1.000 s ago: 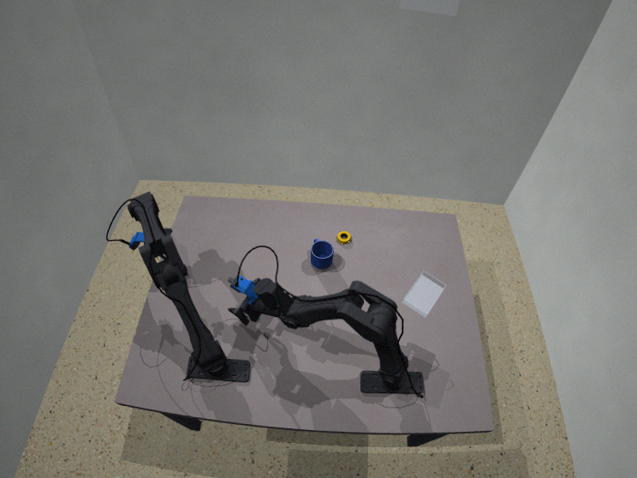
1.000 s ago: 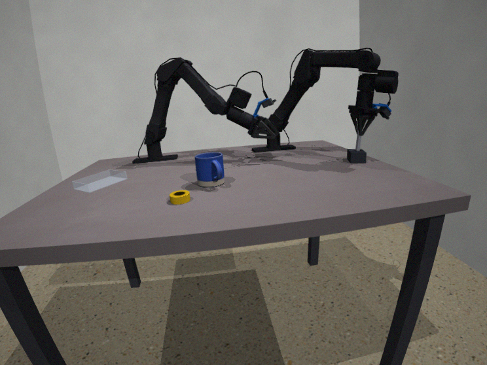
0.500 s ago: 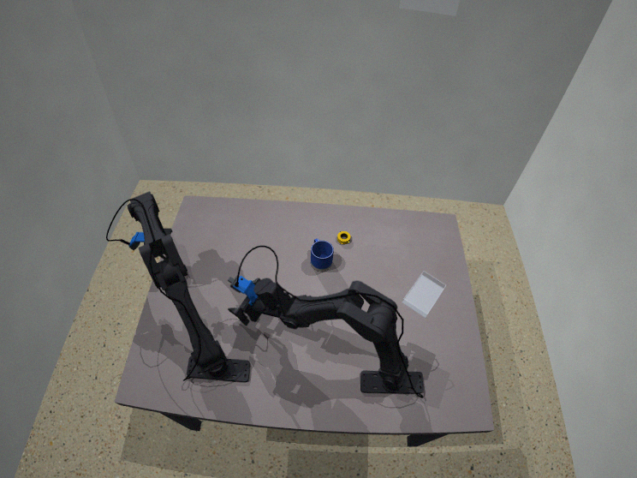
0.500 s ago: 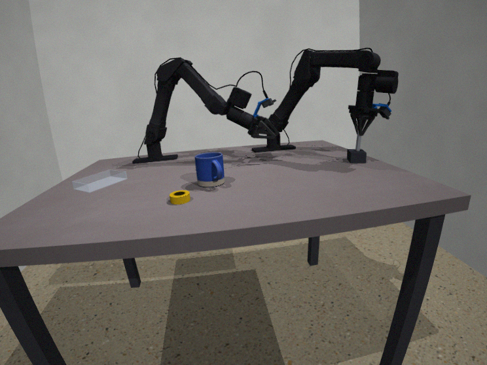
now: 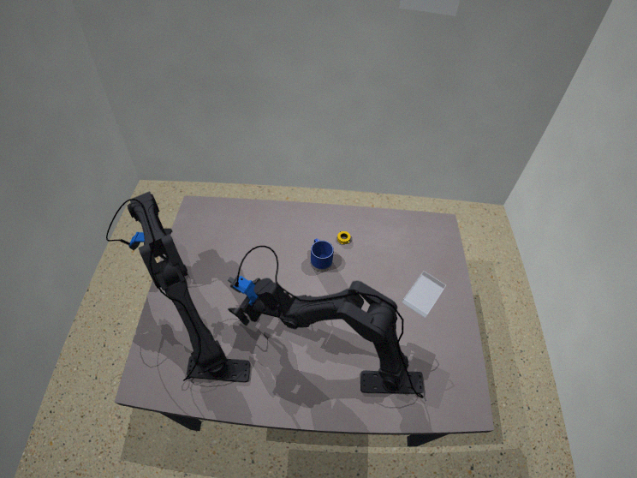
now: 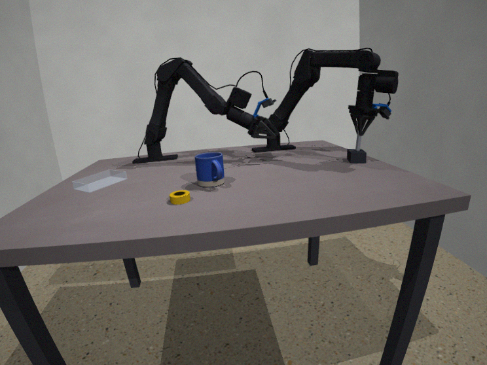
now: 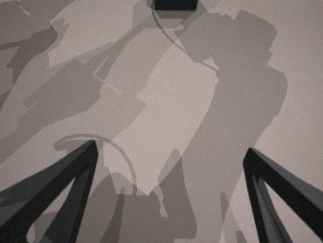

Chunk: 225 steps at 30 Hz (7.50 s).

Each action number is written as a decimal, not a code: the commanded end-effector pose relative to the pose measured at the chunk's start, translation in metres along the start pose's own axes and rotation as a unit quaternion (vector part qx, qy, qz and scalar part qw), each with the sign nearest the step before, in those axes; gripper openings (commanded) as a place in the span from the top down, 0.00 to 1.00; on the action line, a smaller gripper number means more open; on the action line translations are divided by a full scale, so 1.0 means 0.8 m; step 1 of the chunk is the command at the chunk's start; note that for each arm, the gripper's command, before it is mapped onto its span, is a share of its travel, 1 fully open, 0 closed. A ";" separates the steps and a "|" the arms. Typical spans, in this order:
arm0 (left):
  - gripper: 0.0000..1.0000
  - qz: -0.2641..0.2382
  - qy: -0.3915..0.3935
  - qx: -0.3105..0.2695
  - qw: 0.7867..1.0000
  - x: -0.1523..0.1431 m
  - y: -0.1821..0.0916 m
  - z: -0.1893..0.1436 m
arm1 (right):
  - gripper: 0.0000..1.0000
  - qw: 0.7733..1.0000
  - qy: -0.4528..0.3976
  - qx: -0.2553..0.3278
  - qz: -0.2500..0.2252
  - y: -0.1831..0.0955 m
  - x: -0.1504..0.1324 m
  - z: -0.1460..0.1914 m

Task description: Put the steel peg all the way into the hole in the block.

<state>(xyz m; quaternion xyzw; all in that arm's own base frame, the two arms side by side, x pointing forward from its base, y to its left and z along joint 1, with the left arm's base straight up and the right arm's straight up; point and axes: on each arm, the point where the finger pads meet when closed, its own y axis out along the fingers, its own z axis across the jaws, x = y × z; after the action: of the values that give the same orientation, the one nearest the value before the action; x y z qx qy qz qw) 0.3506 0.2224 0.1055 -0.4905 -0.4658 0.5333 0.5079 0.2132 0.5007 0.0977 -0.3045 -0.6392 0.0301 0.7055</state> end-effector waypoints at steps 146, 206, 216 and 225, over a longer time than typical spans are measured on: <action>1.00 -0.002 0.000 0.006 1.000 -0.009 0.003 0.003 | 0.00 1.000 0.001 0.000 -0.011 -0.003 0.012 -0.001; 1.00 -0.012 0.000 -0.010 1.000 -0.007 -0.020 0.000 | 0.00 1.000 0.001 0.000 -0.011 -0.003 0.012 -0.001; 1.00 -0.005 0.000 -0.004 1.000 -0.006 -0.013 0.003 | 0.00 1.000 0.001 0.000 -0.011 -0.003 0.012 -0.001; 1.00 -0.003 0.000 0.002 1.000 -0.007 0.002 0.002 | 0.00 1.000 0.001 0.000 -0.011 -0.003 0.012 -0.001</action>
<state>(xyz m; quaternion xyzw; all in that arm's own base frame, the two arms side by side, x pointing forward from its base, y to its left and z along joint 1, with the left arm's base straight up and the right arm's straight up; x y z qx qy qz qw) 0.3485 0.2197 0.1046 -0.4887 -0.4655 0.5354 0.5078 0.2132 0.5007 0.0977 -0.3045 -0.6392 0.0301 0.7055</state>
